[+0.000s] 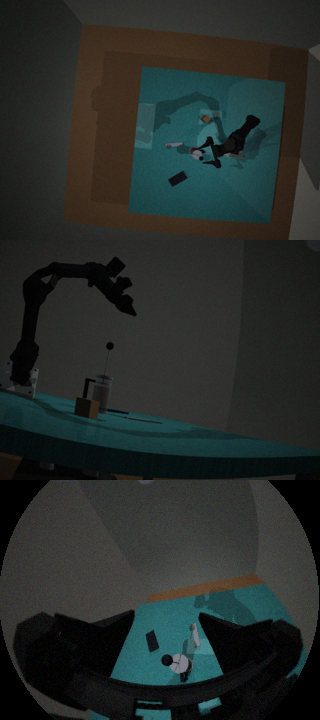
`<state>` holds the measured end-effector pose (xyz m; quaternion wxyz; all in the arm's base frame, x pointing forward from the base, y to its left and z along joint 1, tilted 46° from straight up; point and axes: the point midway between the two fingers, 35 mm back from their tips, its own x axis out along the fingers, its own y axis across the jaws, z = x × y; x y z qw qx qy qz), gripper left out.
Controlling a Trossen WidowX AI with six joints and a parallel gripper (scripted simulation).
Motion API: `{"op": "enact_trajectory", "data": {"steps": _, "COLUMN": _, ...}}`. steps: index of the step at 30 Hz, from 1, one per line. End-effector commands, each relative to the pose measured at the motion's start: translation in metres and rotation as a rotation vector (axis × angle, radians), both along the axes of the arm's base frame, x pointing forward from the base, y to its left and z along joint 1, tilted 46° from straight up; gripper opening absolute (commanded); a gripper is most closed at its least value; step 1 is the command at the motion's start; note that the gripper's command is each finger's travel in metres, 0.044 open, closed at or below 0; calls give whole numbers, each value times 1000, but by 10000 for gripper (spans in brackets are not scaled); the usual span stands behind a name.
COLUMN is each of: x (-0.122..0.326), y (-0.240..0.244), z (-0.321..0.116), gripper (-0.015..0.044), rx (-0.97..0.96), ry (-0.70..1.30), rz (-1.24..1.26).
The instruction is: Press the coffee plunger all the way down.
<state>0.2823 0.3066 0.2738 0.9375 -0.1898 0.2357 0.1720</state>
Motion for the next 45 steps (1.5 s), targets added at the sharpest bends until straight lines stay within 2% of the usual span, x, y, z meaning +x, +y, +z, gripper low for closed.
{"op": "enact_trajectory", "data": {"steps": 1, "x": -35, "y": -8, "z": -52, "gripper": 440, "rx": -247, "ry": -32, "rz": -82}}
{"op": "enact_trajectory", "data": {"steps": 4, "x": -63, "y": -16, "z": -75, "gripper": 440, "rx": -435, "ry": -136, "rz": -114}}
{"op": "enact_trajectory", "data": {"steps": 6, "x": -70, "y": -17, "z": -79, "gripper": 440, "rx": -475, "ry": -168, "rz": -116}}
{"op": "enact_trajectory", "data": {"steps": 11, "x": -68, "y": -25, "z": -87, "gripper": 440, "rx": -478, "ry": -168, "rz": -114}}
{"op": "enact_trajectory", "data": {"steps": 18, "x": -60, "y": -57, "z": -121, "gripper": 440, "rx": -480, "ry": -164, "rz": -104}}
{"op": "enact_trajectory", "data": {"steps": 45, "x": -28, "y": -60, "z": -136, "gripper": 440, "rx": -479, "ry": -162, "rz": -101}}
